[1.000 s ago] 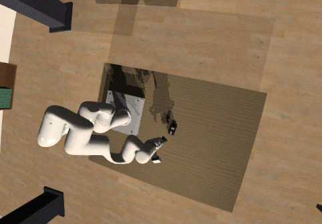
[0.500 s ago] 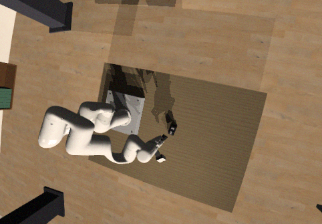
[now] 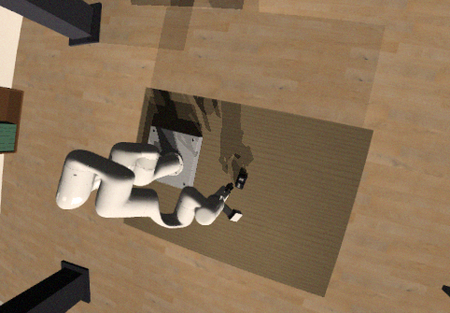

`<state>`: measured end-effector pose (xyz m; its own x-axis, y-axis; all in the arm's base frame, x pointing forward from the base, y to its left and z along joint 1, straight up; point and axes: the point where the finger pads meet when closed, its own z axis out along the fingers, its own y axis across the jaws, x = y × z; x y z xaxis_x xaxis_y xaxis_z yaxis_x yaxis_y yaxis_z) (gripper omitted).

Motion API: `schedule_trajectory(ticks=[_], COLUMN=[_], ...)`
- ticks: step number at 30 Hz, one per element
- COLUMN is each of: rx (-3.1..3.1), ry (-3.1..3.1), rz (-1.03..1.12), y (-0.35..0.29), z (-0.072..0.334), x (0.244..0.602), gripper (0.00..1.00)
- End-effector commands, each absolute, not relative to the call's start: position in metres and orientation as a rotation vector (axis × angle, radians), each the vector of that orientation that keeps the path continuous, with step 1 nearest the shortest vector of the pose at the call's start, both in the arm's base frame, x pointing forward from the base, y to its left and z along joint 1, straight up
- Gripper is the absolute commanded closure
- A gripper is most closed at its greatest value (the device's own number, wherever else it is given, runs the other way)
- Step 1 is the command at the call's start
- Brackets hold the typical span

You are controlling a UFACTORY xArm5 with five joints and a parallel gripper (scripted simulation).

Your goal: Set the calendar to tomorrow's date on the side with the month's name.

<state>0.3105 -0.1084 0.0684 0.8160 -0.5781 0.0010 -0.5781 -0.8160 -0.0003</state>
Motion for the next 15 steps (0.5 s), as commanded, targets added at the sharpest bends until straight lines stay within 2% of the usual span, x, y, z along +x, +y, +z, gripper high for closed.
schedule_trajectory(ticks=[1,15], rx=[3.048,3.138], ry=[-0.761,-0.124], rz=[0.005,0.005], y=[-0.106,-0.095], z=[0.069,0.066], x=[0.316,0.330], gripper=[0.00,0.00])
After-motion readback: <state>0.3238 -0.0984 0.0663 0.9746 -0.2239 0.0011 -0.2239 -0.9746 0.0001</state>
